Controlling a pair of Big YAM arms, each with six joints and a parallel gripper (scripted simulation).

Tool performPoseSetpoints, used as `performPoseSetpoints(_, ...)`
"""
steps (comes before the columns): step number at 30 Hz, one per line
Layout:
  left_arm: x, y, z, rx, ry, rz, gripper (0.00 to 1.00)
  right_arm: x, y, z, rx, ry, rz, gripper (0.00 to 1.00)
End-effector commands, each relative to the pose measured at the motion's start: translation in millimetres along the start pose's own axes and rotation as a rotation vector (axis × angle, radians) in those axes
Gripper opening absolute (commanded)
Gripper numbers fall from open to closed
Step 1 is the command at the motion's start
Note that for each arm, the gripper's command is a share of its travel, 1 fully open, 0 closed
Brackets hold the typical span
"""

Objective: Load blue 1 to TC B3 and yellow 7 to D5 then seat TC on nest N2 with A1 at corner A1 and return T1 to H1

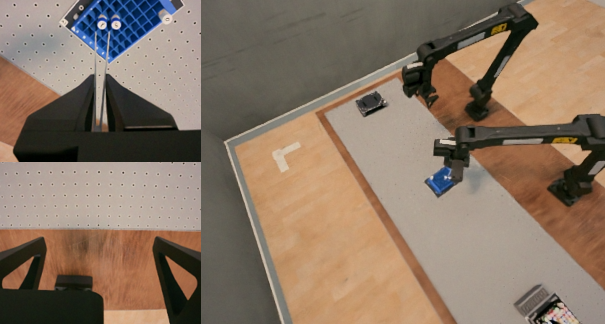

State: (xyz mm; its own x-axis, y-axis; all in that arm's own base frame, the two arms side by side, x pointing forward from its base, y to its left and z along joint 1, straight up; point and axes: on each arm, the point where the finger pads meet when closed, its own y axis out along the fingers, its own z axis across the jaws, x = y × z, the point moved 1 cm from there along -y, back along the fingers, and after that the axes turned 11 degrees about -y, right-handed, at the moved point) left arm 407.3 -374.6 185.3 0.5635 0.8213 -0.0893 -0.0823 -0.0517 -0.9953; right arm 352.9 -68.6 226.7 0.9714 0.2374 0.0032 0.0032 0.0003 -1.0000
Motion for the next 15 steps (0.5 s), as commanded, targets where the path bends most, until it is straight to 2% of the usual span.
performPoseSetpoints(1,-8.5,-37.6,-13.3,-0.073,0.013,0.01,0.11,7.8,-12.1,-2.8,-0.014,0.013,-0.03,1.0)
performPoseSetpoints(15,-6.2,-37.6,-13.1,-0.073,0.013,0.011,0.11,7.8,-12.1,-2.8,-0.014,0.013,-0.03,1.0)
